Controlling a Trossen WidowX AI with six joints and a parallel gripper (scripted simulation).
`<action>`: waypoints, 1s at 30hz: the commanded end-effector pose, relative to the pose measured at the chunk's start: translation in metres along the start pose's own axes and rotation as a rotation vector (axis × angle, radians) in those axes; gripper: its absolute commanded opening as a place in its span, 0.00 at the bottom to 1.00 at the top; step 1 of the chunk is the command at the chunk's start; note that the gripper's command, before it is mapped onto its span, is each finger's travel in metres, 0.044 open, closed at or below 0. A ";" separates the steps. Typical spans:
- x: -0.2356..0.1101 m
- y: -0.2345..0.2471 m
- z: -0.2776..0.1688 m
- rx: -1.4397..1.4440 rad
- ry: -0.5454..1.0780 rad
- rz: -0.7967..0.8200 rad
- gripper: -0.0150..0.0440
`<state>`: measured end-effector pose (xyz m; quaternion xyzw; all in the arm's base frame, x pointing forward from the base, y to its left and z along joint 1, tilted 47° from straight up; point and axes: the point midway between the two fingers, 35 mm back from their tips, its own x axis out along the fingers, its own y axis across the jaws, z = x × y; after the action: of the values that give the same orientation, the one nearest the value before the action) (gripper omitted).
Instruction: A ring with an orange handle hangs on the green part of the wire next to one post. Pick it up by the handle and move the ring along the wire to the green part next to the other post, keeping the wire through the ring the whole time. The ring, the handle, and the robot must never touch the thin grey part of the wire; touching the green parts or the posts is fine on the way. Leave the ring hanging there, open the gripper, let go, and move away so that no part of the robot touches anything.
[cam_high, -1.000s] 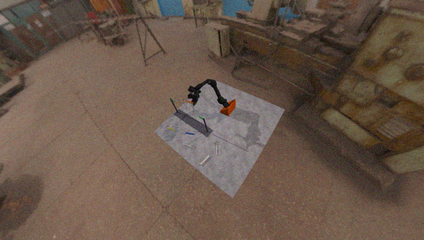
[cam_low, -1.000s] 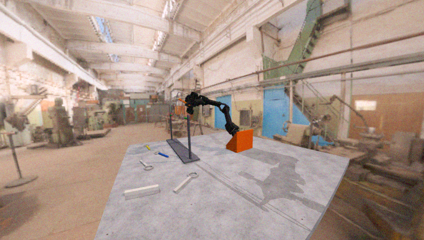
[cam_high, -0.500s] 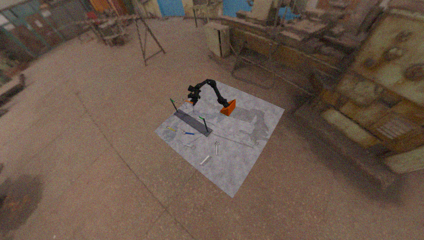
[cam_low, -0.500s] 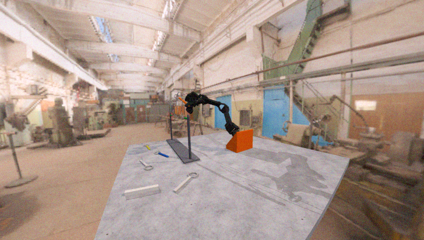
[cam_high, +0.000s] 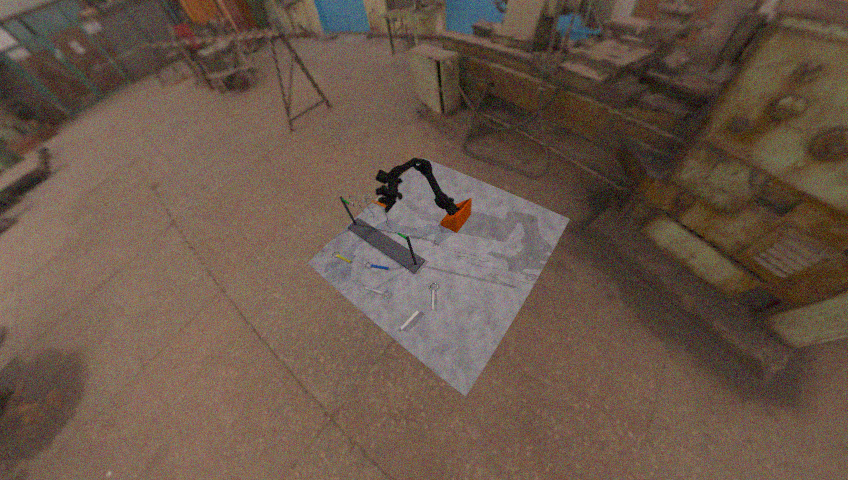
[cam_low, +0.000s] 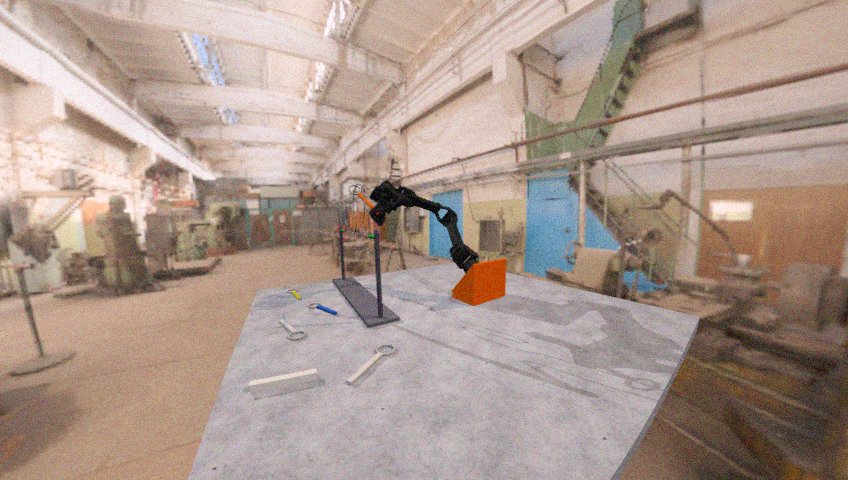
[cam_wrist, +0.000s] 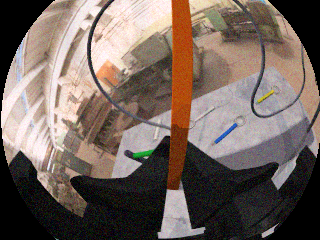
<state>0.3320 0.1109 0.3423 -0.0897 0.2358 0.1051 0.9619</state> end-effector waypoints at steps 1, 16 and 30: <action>-0.001 -0.001 0.001 -0.050 0.005 -0.025 0.00; -0.002 -0.006 0.002 -0.211 0.026 -0.117 0.00; -0.003 -0.010 0.003 -0.362 0.045 -0.203 0.00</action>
<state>0.3334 0.1014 0.3465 -0.2668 0.2265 0.0516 0.9353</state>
